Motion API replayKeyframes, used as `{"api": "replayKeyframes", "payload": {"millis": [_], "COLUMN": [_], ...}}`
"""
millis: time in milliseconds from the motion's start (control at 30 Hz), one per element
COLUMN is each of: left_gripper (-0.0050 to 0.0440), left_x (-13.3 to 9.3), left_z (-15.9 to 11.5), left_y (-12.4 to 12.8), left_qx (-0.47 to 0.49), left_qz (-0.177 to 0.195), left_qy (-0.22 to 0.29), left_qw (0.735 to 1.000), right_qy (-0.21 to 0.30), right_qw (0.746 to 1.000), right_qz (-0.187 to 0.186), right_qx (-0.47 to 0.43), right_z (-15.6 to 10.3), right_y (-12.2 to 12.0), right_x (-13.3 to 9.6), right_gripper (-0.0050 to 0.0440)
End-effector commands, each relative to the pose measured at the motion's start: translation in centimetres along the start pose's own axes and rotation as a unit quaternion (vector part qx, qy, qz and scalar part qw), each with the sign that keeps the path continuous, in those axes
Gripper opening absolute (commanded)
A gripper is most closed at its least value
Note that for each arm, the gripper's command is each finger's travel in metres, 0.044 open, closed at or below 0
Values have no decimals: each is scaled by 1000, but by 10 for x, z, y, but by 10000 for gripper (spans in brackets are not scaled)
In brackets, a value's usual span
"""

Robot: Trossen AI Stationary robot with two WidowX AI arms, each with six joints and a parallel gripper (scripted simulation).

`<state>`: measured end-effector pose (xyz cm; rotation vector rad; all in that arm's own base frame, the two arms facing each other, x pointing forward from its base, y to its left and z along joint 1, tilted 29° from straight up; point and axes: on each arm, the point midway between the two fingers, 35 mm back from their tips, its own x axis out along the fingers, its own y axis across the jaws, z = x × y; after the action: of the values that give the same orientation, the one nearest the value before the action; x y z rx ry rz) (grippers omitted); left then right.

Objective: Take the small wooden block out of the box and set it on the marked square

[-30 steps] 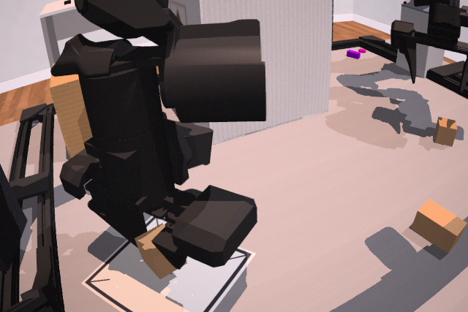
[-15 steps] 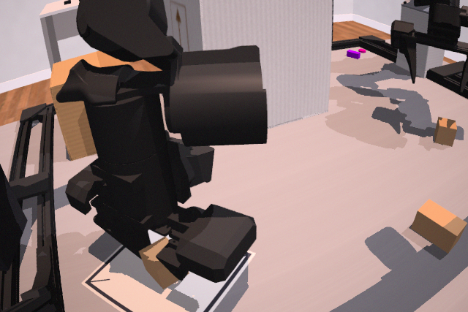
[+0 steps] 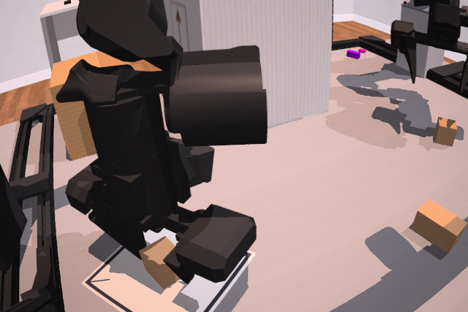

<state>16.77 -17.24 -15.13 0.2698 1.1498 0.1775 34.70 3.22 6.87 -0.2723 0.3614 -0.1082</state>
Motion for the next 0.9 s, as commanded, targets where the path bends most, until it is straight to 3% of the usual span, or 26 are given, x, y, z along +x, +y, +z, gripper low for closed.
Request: {"api": "replayKeyframes", "payload": {"millis": [0, 67, 500, 867], "left_gripper": [360, 400, 400, 400], "left_x": [0, 0, -1, -76], "left_z": [0, 0, 0, 5], "left_y": [0, 0, 0, -19], "left_qx": [0, 0, 0, -2], "left_qz": [0, 0, 0, -7], "left_qy": [0, 0, 0, 0], "left_qw": [1000, 1000, 1000, 1000], "right_qy": [-1, -1, -1, -1], "right_qw": [1000, 1000, 1000, 1000], "right_qz": [-1, -1, -1, -1], "right_qx": [2, 2, 2, 2], "right_z": [0, 0, 0, 0], "right_y": [0, 0, 0, 0], "right_x": [0, 0, 0, 0], "right_gripper": [400, 400, 400, 400]}}
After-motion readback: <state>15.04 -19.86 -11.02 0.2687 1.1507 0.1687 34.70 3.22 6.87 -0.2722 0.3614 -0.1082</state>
